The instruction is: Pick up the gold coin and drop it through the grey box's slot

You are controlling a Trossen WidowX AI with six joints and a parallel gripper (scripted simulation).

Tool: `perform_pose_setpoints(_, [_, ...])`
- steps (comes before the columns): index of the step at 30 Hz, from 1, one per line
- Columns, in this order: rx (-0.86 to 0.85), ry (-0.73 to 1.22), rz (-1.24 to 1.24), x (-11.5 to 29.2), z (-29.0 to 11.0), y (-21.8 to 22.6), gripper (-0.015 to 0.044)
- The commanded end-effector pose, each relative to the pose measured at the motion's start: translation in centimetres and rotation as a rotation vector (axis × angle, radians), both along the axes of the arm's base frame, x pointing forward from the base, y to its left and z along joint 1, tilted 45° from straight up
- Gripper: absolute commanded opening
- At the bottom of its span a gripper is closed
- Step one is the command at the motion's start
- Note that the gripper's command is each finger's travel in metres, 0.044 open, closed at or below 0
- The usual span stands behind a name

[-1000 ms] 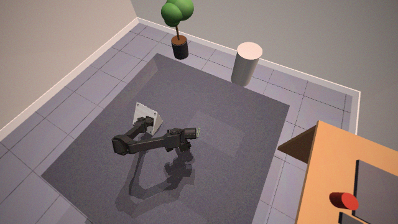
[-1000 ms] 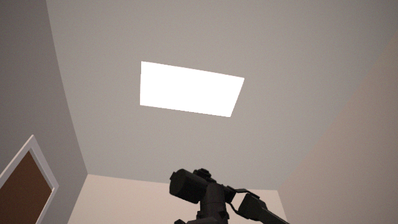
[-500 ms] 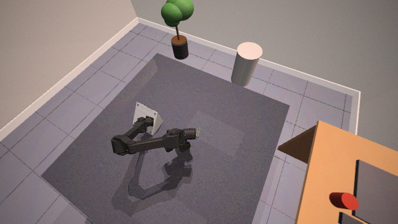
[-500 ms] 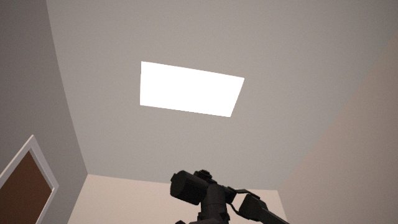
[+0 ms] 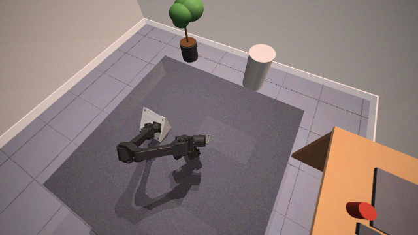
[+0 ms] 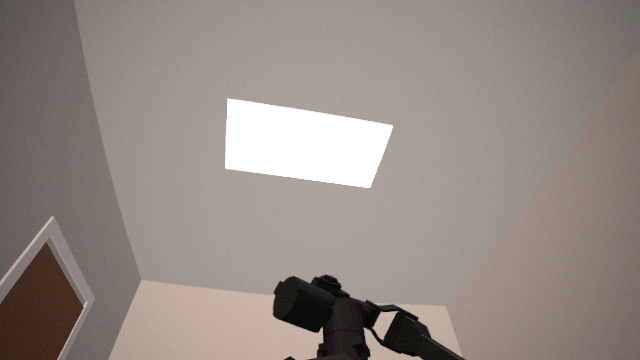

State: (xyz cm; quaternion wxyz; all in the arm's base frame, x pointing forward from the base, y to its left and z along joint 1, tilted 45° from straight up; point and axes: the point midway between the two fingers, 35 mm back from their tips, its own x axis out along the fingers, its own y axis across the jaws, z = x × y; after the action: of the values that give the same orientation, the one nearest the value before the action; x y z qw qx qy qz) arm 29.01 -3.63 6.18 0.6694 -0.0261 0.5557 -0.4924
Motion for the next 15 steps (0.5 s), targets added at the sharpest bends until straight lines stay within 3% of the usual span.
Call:
perform_pose_setpoints(1, [-0.002, 0.011, 0.008, -0.25, -0.18, -0.16, 0.0000])
perform_pose_setpoints(15, [-0.003, 0.010, 0.007, -0.23, -0.64, -0.63, 0.0000])
